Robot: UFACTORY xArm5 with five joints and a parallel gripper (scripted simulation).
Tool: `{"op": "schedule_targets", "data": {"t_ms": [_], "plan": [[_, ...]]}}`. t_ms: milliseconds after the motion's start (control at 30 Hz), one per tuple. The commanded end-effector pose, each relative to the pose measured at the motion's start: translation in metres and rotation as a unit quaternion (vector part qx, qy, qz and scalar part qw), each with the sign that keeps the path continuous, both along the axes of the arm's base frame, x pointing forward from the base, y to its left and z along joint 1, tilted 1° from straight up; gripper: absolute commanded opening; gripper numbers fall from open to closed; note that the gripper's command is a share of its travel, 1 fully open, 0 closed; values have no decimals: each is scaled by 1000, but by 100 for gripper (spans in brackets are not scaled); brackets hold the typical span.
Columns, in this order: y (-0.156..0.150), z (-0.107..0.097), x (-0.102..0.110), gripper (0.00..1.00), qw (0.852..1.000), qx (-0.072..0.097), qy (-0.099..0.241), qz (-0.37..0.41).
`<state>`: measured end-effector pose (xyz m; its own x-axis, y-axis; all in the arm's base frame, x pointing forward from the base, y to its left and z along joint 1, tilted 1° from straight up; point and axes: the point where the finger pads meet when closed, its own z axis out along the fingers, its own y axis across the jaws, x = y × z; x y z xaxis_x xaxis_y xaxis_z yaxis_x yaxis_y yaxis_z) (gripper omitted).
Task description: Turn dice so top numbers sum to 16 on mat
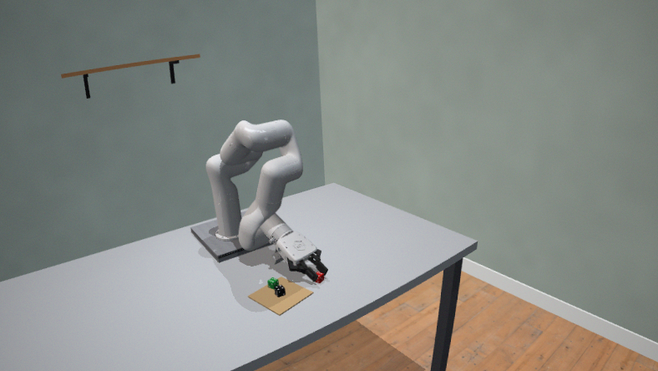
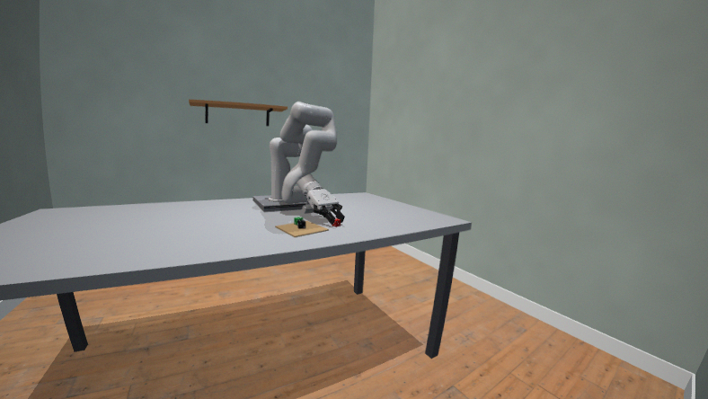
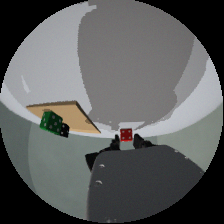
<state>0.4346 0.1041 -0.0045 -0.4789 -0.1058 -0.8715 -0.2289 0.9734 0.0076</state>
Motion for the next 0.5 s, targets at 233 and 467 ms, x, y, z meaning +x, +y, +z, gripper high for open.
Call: {"op": "schedule_targets", "data": {"t_ms": [233, 467], "plan": [[-7, 18, -30, 42, 1000, 0, -1, 0], [-8, 20, -33, 42, 1000, 0, -1, 0]]}}
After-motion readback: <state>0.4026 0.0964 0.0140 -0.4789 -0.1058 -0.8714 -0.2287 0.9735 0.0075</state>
